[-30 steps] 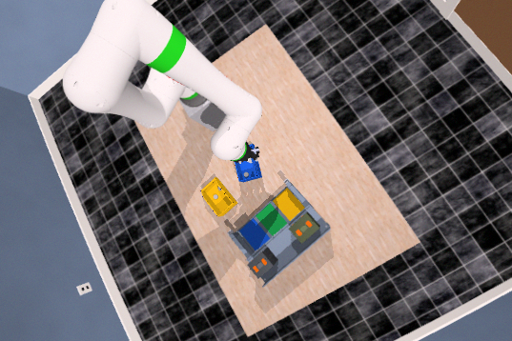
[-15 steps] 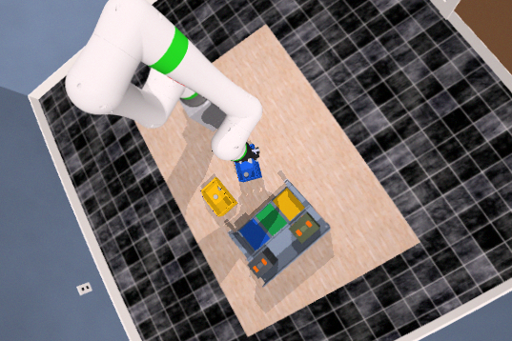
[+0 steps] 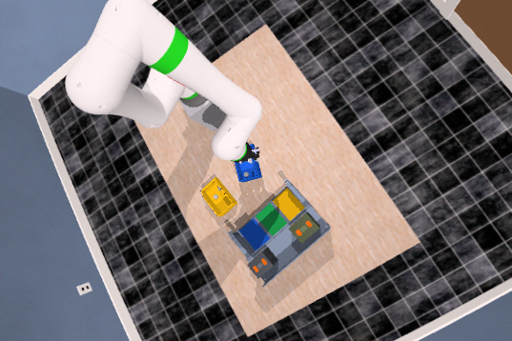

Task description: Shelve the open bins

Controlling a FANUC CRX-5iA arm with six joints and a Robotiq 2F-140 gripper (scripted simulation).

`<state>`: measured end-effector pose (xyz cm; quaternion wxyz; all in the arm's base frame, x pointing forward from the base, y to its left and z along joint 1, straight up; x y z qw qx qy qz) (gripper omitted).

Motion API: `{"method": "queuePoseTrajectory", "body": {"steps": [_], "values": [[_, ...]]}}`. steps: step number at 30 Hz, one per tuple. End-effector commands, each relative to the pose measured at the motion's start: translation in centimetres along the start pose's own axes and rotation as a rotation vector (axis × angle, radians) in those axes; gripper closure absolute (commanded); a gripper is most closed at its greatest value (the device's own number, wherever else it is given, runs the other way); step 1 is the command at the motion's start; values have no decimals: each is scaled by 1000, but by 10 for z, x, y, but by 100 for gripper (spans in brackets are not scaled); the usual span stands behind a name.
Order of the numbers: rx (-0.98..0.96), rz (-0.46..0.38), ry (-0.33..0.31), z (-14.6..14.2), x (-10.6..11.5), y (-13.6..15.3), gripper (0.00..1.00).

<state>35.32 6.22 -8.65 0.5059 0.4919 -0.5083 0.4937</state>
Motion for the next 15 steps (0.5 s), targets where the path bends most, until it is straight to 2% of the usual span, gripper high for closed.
{"method": "queuePoseTrajectory", "body": {"steps": [1,15], "values": [[0,0,0,0,0,0,85],[0,0,0,0,-5,0,85]]}}
Point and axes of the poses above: the point where the finger pads meet when closed, its own x axis back along the fingers, its own z axis across the jaws, y = z × x, the point moved 7 cm from there along x, back along the fingers, and after that the axes turned 12 degrees about x, right-handed, at the moved point
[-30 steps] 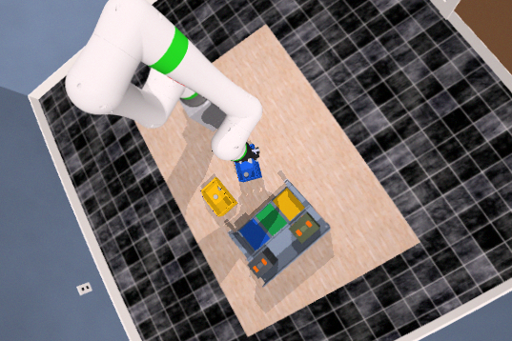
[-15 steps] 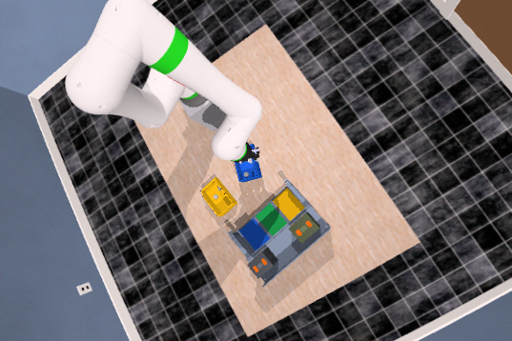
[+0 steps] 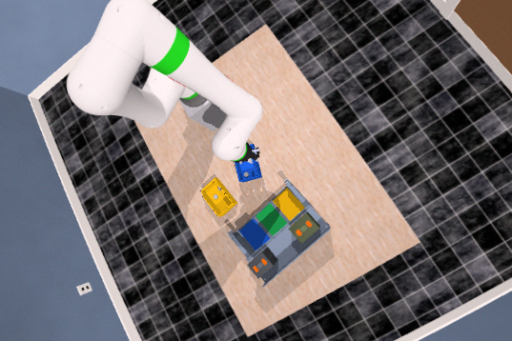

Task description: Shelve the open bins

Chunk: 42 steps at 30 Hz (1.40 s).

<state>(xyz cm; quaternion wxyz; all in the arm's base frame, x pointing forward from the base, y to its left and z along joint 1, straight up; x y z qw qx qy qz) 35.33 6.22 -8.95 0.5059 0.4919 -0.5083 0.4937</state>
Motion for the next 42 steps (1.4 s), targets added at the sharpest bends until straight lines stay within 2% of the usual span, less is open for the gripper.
{"method": "queuePoseTrajectory", "body": {"steps": [1,28,42], "values": [[0,0,0,0,-2,0,85],[0,0,0,0,-33,0,85],[0,0,0,0,-40,0,85]]}}
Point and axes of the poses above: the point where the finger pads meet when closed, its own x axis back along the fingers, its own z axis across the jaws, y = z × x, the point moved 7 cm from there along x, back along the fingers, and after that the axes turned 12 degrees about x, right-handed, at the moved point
